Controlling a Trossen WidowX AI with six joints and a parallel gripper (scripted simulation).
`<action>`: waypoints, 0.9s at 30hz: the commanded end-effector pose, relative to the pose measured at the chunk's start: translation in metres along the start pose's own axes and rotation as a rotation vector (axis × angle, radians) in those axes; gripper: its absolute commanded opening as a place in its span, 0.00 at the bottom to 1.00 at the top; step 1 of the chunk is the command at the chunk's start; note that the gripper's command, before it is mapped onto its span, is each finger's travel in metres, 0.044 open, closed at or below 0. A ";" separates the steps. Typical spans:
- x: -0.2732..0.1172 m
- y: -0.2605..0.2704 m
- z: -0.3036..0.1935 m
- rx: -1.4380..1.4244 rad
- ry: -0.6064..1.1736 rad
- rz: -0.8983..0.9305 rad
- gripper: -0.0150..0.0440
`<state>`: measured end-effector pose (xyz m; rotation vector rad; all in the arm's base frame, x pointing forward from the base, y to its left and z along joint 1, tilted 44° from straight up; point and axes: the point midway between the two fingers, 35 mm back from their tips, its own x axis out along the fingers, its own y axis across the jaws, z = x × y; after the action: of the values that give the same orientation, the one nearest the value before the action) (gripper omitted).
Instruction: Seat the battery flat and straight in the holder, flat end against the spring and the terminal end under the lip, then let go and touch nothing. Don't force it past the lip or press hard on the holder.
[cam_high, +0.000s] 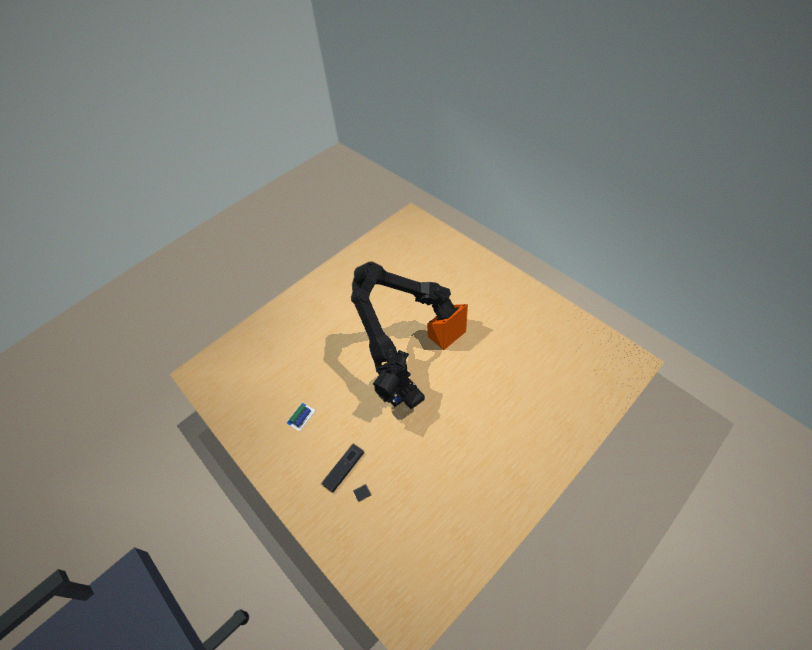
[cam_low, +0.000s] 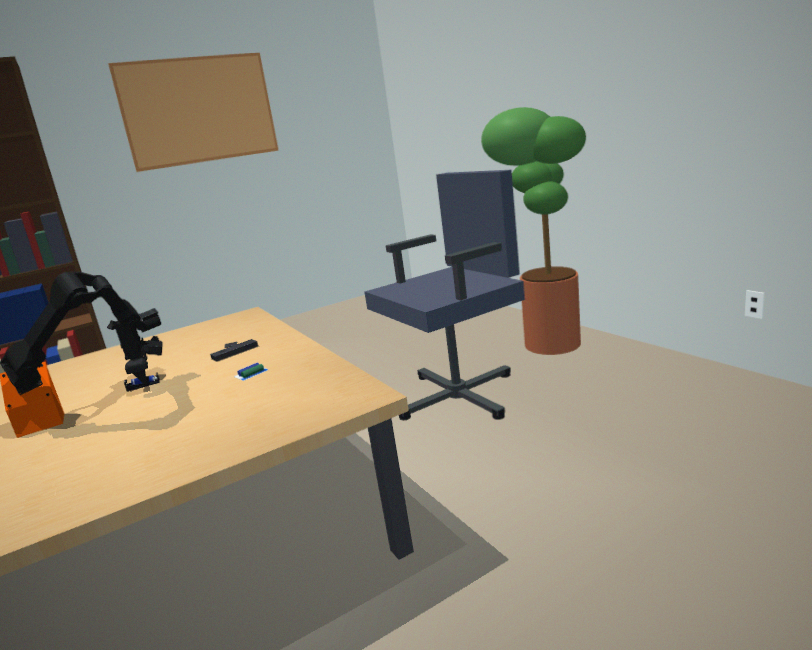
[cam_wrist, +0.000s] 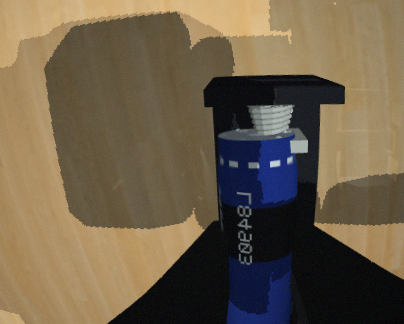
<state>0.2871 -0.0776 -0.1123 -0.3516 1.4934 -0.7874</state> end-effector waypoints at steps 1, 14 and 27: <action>0.002 -0.002 -0.001 0.007 -0.023 -0.004 0.36; 0.002 -0.003 -0.003 0.008 -0.088 0.000 0.36; 0.003 -0.003 -0.004 0.009 -0.153 0.005 0.36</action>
<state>0.2830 -0.0789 -0.1131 -0.3876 1.3666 -0.7466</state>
